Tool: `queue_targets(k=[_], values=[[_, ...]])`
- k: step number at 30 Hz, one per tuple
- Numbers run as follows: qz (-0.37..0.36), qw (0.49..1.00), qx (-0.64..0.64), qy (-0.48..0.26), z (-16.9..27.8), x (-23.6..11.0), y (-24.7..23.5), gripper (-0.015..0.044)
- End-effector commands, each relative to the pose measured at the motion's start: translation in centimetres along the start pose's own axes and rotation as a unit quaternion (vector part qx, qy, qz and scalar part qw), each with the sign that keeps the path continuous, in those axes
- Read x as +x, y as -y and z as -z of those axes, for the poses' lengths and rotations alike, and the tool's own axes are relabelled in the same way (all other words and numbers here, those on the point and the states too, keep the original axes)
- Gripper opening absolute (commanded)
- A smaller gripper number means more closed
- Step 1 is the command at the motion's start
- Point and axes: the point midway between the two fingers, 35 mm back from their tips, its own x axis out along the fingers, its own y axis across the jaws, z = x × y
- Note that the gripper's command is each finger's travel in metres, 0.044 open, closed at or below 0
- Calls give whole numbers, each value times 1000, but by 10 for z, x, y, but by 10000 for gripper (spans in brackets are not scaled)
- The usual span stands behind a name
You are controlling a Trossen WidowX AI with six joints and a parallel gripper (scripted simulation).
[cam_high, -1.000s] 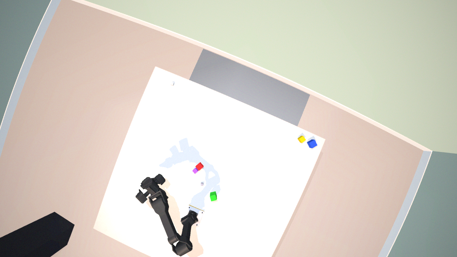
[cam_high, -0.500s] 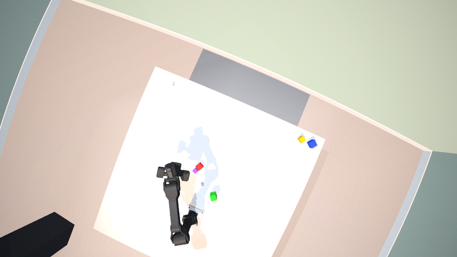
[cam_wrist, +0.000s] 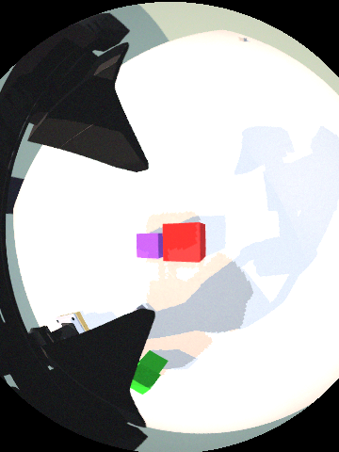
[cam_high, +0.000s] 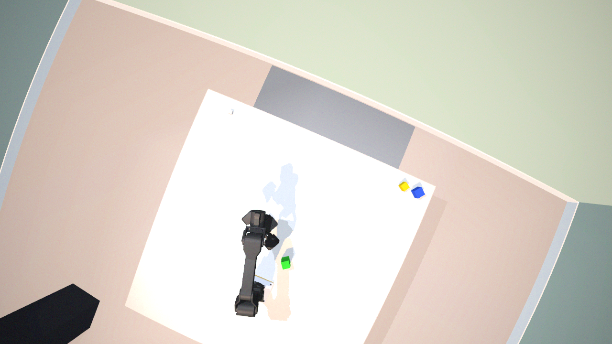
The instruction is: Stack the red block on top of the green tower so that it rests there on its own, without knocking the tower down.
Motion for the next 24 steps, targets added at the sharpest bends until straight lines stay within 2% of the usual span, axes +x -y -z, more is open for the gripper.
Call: queue_targets(k=[1, 5, 13, 24], values=[[6, 1000, 8, 2, -2, -1, 1, 440], [6, 1000, 8, 2, -2, 7, 1, 440], [6, 1000, 8, 2, -2, 50, 3, 440], [6, 1000, 8, 2, -2, 61, 4, 440]])
